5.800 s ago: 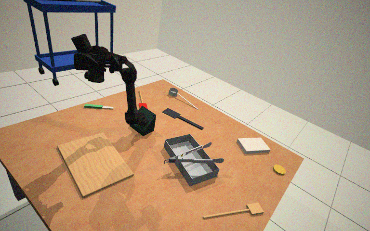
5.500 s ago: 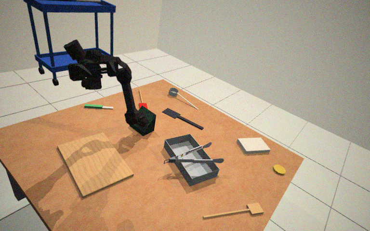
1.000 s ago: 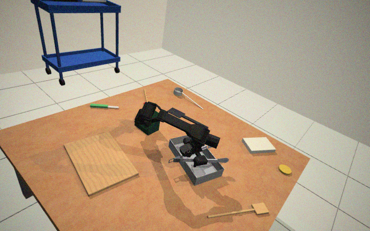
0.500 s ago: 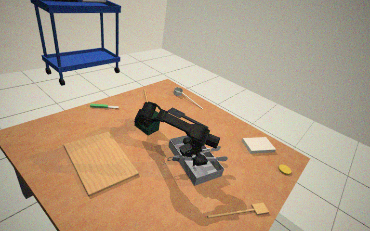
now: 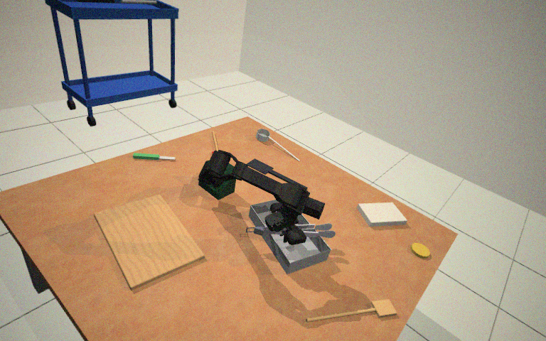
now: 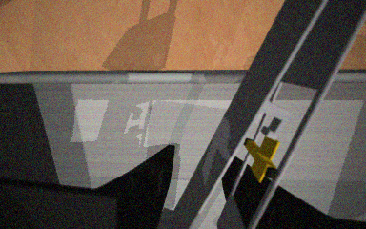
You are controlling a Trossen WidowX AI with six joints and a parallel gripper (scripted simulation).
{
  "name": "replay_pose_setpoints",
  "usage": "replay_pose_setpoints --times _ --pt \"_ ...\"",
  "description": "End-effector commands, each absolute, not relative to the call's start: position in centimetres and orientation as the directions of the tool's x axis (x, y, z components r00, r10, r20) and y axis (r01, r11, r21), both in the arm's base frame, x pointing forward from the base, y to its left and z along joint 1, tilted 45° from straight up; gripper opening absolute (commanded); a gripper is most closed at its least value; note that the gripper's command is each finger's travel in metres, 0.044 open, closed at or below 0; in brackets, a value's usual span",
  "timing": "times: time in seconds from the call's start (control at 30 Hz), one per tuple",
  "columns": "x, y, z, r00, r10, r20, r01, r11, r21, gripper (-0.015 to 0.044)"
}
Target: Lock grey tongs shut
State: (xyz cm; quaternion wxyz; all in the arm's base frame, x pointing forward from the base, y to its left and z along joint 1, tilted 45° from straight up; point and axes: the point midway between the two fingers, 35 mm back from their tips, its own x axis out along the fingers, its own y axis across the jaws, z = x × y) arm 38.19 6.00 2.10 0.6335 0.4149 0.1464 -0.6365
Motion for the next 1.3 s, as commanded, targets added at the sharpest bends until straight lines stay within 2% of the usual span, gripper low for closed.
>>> replay_pose_setpoints --times 0.0,0.53,0.73,1.07,1.27 --pt "38.2 6.1 2.1 0.148 -0.684 -0.715 0.927 -0.156 0.341 0.0121" --pt "38.2 6.1 2.1 0.148 -0.684 -0.715 0.927 -0.156 0.341 0.0014" --pt "38.2 6.3 2.3 0.149 -0.683 -0.715 0.928 -0.154 0.34 -0.0143" --pt "36.5 14.2 10.3 0.183 -0.672 -0.718 0.944 -0.083 0.318 -0.015" --pt "36.1 14.8 11.0 0.185 -0.672 -0.717 0.945 -0.077 0.316 -0.015"
